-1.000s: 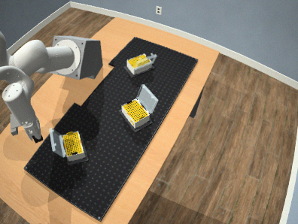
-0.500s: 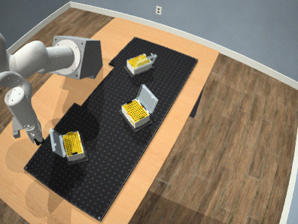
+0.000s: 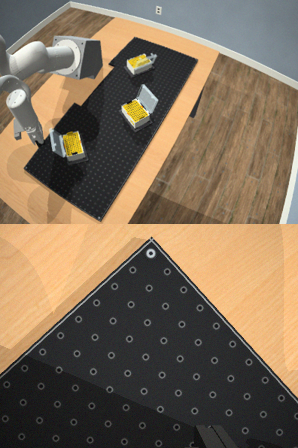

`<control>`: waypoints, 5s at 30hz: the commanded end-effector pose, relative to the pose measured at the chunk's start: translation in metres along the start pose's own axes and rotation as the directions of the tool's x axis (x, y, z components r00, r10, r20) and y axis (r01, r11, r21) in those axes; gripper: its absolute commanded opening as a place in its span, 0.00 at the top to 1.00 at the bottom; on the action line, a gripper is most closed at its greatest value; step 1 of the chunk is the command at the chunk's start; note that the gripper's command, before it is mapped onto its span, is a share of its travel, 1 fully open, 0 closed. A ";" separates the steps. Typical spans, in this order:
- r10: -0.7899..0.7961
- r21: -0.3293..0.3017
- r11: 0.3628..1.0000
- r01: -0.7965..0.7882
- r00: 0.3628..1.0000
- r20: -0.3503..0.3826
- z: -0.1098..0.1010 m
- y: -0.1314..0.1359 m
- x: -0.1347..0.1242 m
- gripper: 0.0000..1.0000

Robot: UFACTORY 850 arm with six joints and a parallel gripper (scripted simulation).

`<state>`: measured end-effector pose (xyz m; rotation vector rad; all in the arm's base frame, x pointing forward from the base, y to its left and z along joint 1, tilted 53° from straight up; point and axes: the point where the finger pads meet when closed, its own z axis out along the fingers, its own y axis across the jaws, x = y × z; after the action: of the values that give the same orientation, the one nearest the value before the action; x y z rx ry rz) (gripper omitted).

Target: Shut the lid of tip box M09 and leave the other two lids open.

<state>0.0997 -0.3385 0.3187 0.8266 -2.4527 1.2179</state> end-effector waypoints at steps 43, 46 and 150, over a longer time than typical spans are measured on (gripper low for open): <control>0.000 0.002 1.000 0.000 1.000 -0.001 -0.006 0.000 -0.044 1.00; 0.000 0.002 1.000 0.000 1.000 -0.001 -0.006 0.000 -0.047 1.00; 0.001 0.002 1.000 -0.001 1.000 0.000 -0.068 0.000 -0.095 1.00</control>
<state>0.1752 -0.2500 0.3138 0.8264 -2.4519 1.2194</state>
